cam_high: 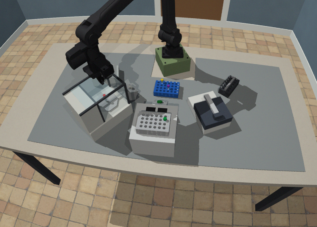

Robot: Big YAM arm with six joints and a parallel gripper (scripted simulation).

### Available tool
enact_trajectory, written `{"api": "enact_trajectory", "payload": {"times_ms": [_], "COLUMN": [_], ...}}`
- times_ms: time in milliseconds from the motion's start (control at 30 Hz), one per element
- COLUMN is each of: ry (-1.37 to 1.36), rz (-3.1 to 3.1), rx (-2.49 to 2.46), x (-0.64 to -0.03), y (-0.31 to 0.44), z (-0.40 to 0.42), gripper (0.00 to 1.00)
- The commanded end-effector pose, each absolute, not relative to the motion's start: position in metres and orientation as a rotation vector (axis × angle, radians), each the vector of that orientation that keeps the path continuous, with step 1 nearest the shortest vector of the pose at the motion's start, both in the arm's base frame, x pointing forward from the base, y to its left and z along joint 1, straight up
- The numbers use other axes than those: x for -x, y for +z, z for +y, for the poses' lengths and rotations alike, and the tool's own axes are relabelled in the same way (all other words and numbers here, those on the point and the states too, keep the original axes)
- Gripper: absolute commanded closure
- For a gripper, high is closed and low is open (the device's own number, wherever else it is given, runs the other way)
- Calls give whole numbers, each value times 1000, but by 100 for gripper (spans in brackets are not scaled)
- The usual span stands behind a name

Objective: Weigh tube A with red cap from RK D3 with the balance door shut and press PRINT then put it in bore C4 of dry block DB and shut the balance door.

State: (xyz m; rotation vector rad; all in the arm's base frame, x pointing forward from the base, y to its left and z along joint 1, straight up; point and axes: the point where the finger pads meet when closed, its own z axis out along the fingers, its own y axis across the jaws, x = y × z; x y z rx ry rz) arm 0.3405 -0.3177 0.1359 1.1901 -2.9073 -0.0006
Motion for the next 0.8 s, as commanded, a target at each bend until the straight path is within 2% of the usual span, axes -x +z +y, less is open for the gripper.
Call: {"api": "enact_trajectory", "payload": {"times_ms": [0, 767], "ry": [56, 53], "rz": [-2921, -2920], "rx": [-1192, -1192], "x": [-356, -370], "y": [151, 151], "z": [-339, -354], "gripper": [94, 94]}}
